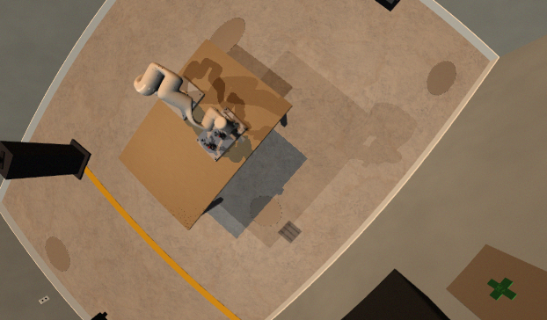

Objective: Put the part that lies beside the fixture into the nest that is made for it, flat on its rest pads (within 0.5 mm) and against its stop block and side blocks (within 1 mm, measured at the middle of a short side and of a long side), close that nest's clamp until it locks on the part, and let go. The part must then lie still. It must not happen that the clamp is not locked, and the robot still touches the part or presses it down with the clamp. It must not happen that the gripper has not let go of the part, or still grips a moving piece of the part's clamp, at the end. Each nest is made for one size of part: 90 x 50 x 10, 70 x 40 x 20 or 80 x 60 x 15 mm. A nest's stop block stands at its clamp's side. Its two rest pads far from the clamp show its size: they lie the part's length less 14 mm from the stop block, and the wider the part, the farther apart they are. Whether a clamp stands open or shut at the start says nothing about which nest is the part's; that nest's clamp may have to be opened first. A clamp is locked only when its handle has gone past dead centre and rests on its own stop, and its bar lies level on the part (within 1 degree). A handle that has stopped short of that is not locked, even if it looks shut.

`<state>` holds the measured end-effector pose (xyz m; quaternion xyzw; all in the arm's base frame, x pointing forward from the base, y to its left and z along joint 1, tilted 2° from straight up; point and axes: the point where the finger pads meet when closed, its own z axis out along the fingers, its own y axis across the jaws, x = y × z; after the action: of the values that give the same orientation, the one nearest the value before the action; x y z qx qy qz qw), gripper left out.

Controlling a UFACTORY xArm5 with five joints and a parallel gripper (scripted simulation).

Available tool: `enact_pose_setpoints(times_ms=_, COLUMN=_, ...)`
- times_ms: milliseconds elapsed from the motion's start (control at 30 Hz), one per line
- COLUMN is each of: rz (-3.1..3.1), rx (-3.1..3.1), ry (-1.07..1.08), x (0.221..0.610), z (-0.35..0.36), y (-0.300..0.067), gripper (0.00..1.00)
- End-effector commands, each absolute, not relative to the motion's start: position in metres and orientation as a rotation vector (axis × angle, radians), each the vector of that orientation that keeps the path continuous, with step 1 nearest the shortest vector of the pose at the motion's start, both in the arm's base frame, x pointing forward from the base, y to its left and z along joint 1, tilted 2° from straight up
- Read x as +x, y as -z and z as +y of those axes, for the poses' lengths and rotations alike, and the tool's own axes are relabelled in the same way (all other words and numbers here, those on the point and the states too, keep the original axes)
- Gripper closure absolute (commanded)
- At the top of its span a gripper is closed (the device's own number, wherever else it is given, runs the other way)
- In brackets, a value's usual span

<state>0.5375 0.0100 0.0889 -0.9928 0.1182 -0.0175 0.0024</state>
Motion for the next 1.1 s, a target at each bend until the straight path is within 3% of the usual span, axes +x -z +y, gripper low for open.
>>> enact_pose_setpoints(times_ms=0, rz=0.371, rx=-3.114, ry=0.062, x=0.5389, z=0.0101, y=-0.0902, gripper=1.0)
enact_pose_setpoints(times_ms=1067, rz=0.371, rx=-3.114, ry=0.062, x=0.539, z=0.0101, y=-0.0866, gripper=1.0)
